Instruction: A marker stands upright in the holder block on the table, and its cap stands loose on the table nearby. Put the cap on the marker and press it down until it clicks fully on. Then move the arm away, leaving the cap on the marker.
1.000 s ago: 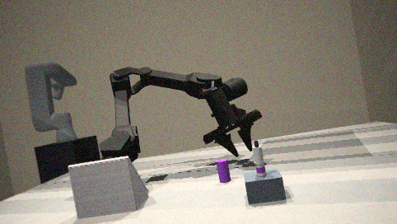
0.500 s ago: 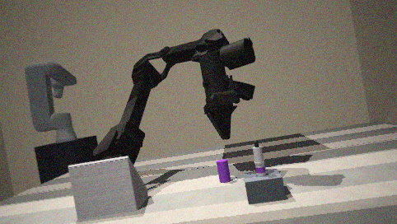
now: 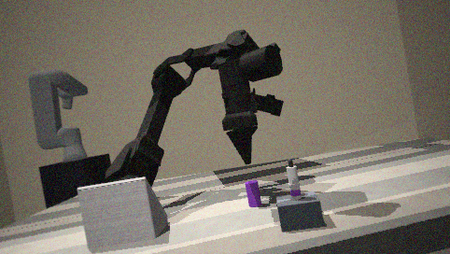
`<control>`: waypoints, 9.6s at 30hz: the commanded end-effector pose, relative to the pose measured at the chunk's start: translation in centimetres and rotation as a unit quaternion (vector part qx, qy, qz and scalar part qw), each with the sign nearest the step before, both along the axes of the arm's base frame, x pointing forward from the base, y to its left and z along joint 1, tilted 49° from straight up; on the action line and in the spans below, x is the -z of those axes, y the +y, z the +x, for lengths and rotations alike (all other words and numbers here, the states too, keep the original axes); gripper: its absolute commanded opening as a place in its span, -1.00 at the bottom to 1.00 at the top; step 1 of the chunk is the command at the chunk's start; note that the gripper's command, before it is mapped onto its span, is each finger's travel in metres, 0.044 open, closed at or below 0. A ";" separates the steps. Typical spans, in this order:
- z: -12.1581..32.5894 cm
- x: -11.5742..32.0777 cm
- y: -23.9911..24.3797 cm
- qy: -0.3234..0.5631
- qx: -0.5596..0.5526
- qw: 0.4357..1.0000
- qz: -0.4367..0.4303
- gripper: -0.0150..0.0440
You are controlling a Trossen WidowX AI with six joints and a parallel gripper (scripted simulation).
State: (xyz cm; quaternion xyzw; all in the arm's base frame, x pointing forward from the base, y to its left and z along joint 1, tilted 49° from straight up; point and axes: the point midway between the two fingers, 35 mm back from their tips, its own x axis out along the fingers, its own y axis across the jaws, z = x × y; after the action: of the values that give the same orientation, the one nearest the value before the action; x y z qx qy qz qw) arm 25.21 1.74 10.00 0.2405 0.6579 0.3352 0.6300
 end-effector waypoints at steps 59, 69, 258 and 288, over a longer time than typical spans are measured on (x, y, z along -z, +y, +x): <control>-1.0 5.1 5.7 0.002 0.003 1.000 0.004 -0.41; -0.6 3.7 4.1 0.002 0.003 1.000 0.002 -0.49; 8.7 7.1 -12.4 0.009 0.011 1.000 -0.002 0.56; 8.6 7.5 -12.0 0.009 0.011 1.000 -0.002 -0.49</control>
State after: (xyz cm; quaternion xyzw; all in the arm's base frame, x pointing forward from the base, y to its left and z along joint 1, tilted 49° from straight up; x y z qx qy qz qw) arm 34.01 -10.60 2.78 0.2484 0.6602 0.3238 0.6306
